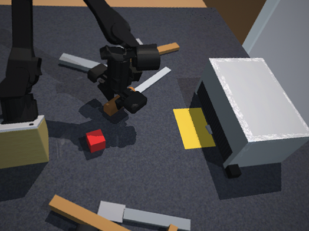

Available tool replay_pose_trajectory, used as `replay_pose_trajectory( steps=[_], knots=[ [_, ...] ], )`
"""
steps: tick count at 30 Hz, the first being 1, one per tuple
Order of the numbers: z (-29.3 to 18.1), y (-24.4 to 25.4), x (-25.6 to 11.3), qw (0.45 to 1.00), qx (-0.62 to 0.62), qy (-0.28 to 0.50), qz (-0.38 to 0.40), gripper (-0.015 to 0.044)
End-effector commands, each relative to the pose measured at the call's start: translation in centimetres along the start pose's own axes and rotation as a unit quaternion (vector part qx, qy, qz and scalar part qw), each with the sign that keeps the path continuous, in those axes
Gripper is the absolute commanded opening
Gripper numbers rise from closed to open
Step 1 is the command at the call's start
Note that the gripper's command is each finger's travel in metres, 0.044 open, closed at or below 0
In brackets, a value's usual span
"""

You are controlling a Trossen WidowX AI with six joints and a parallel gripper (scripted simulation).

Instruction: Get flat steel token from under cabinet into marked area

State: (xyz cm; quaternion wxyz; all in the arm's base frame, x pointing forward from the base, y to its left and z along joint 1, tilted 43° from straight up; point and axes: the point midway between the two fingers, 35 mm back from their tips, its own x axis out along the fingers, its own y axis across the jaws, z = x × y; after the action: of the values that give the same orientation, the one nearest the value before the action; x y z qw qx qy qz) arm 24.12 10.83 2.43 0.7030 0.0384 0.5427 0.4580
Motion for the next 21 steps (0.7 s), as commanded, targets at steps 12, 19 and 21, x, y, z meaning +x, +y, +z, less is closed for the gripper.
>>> replay_pose_trajectory(
  steps=[12,19,21],
  knots=[
    [-0.4,-1.8,-0.1,1.0,0.002,-0.001,-0.003,0.0],
    [-0.6,-2.5,-0.1,1.0,0.002,-0.001,-0.003,0.0],
    [-0.7,-2.7,-0.1,1.0,0.002,-0.001,-0.003,0.0]
  ],
)
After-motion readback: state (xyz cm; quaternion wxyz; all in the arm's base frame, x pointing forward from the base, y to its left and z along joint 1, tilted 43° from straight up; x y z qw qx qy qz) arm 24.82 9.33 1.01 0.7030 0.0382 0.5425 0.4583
